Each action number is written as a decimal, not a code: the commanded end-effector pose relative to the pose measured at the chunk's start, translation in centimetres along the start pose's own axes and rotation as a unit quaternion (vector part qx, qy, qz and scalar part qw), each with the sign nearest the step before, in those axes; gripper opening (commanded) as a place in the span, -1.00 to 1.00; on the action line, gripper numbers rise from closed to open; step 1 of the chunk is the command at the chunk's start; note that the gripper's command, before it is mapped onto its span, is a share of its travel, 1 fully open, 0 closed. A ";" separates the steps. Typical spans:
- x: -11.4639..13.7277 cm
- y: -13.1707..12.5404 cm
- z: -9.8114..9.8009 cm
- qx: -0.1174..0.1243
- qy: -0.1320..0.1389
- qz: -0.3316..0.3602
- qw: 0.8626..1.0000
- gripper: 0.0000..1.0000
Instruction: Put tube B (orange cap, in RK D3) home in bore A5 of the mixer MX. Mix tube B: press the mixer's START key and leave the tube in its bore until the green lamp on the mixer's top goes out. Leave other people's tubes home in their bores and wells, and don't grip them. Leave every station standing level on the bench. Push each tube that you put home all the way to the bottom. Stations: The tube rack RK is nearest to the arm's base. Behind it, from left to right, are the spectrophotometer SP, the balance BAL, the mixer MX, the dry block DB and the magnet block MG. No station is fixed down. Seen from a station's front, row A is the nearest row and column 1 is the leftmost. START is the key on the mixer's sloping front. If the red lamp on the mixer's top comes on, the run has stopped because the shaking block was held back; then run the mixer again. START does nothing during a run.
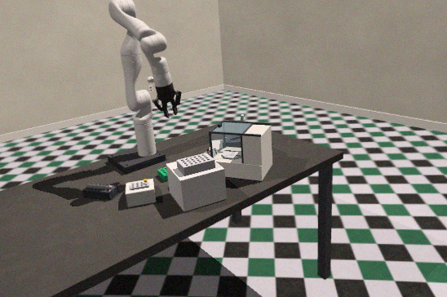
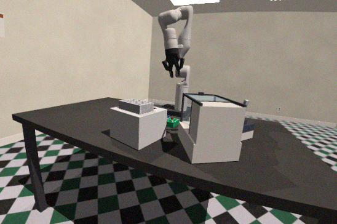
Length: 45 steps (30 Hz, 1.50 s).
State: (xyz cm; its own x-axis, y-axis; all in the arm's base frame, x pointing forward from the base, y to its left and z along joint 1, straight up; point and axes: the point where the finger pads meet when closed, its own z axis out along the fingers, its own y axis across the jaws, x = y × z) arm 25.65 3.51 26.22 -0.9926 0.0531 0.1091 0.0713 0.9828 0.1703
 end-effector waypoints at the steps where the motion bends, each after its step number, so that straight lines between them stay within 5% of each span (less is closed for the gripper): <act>1: -0.2 -0.1 -0.3 0.009 -0.006 -0.006 1.000 -0.17; 22: -1.8 -1.6 -2.9 0.087 -0.051 -0.057 0.993 -0.17; 34: -1.8 -1.6 -2.9 0.087 -0.051 -0.057 0.993 -0.17; 40: -2.1 -1.9 -0.9 0.083 0.045 0.014 0.995 -0.17; 45: -2.2 -2.2 0.7 0.083 0.048 0.016 0.995 -0.17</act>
State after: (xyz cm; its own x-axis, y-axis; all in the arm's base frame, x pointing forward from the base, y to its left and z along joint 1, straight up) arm 27.62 1.32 25.89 -0.9776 0.0716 0.1978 0.0735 0.9973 0.0022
